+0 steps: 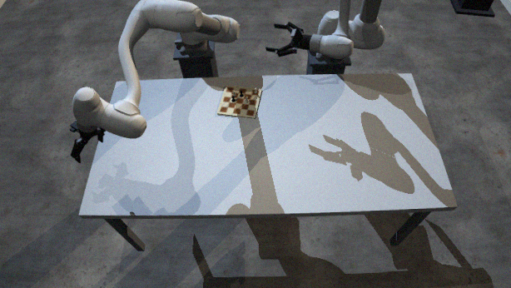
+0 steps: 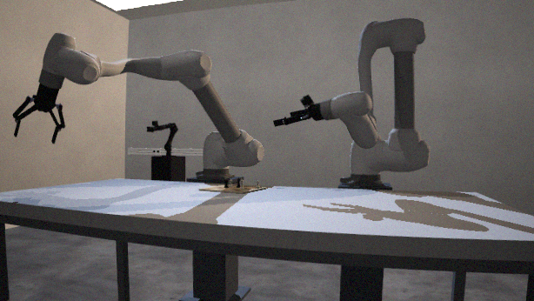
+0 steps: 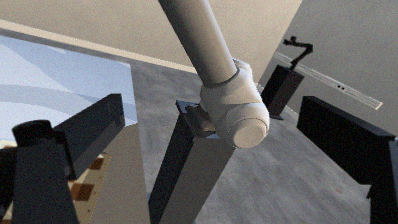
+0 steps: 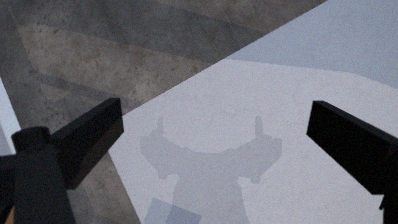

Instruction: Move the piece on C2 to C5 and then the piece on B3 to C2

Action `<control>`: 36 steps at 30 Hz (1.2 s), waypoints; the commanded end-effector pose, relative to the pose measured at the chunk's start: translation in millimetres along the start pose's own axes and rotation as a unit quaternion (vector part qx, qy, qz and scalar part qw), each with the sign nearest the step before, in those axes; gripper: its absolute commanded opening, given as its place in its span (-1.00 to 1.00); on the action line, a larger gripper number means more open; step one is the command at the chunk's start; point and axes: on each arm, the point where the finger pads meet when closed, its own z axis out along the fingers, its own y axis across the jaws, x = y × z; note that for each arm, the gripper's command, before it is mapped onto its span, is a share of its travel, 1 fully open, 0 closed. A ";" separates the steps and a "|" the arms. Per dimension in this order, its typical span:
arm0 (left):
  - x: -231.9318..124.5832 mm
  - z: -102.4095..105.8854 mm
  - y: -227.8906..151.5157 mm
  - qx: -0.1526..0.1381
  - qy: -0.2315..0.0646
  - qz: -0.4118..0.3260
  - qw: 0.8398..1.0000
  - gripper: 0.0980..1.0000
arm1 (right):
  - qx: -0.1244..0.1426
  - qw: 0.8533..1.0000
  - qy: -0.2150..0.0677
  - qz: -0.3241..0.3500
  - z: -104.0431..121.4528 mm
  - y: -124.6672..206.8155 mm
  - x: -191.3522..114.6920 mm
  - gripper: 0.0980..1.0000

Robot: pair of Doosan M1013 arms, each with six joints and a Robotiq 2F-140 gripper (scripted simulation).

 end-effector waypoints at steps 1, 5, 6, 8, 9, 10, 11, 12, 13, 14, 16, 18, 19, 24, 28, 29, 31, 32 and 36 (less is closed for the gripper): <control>-1.9 -5.6 -2.9 0.004 -0.002 -0.008 1.000 1.00 | 0.001 1.000 0.000 0.000 -1.8 -0.5 0.6 1.00; -6.7 -17.7 -8.7 0.013 -0.007 -0.027 1.000 1.00 | 0.001 1.000 0.000 0.000 -1.8 -0.5 0.6 1.00; -8.2 -21.3 -10.4 0.016 -0.008 -0.033 0.999 1.00 | 0.001 1.000 0.000 0.000 -1.8 -0.5 0.6 1.00; -11.6 -29.5 -14.0 0.022 -0.011 -0.046 0.999 1.00 | 0.001 1.000 0.000 0.000 -1.8 -0.5 0.6 1.00; -13.4 -34.0 -15.9 0.025 -0.013 -0.053 0.998 1.00 | 0.001 1.000 0.000 0.000 -1.8 -0.5 0.6 1.00; -15.4 -38.8 -17.8 0.029 -0.014 -0.061 0.998 1.00 | 0.001 1.000 0.000 0.000 -1.8 -0.5 0.6 1.00; -17.6 -44.0 -19.8 0.032 -0.016 -0.069 0.997 1.00 | 0.001 1.000 0.000 0.000 -1.8 -0.5 0.6 1.00; -19.8 -49.4 -21.9 0.036 -0.018 -0.077 0.996 1.00 | 0.001 1.000 0.000 0.000 -1.8 -0.5 0.6 1.00; -22.3 -55.1 -23.9 0.040 -0.019 -0.086 0.995 1.00 | 0.001 1.000 0.000 0.000 -1.8 -0.5 0.6 1.00; -22.3 -55.1 -23.9 0.040 -0.019 -0.086 0.995 1.00 | 0.001 1.000 0.000 0.000 -1.8 -0.5 0.6 1.00; -24.8 -61.1 -26.0 0.045 -0.021 -0.095 0.994 1.00 | 0.001 1.000 0.000 0.000 -1.8 -0.5 0.6 1.00; -30.4 -74.0 -30.0 0.054 -0.024 -0.115 0.992 1.00 | 0.001 1.000 0.000 0.000 -1.8 -0.5 0.6 1.00; -33.5 -81.0 -32.0 0.059 -0.026 -0.126 0.990 1.00 | 0.001 1.000 0.000 0.000 -1.8 -0.5 0.6 1.00; -51.1 -120.1 -40.6 0.087 -0.033 -0.187 0.978 1.00 | 0.001 1.000 0.000 0.000 -1.8 -0.5 0.6 1.00; -68.3 -156.3 -44.9 0.113 -0.036 -0.242 0.963 1.00 | 0.001 1.000 0.000 0.000 -1.8 -0.5 0.6 1.00; -73.0 -166.0 -45.4 0.120 -0.037 -0.257 0.958 1.00 | 0.001 1.000 0.000 0.000 -1.8 -0.5 0.6 1.00; -77.9 -175.9 -45.7 0.127 -0.037 -0.273 0.953 1.00 | 0.001 1.000 0.000 0.000 -1.8 -0.5 0.6 1.00; -77.9 -175.9 -45.7 0.127 -0.037 -0.273 0.953 1.00 | 0.001 1.000 0.000 0.000 -1.8 -0.5 0.6 1.00; -99.3 -217.3 -44.0 0.156 -0.036 -0.336 0.928 1.00 | 0.001 1.000 0.000 0.000 -1.8 -0.5 0.6 1.00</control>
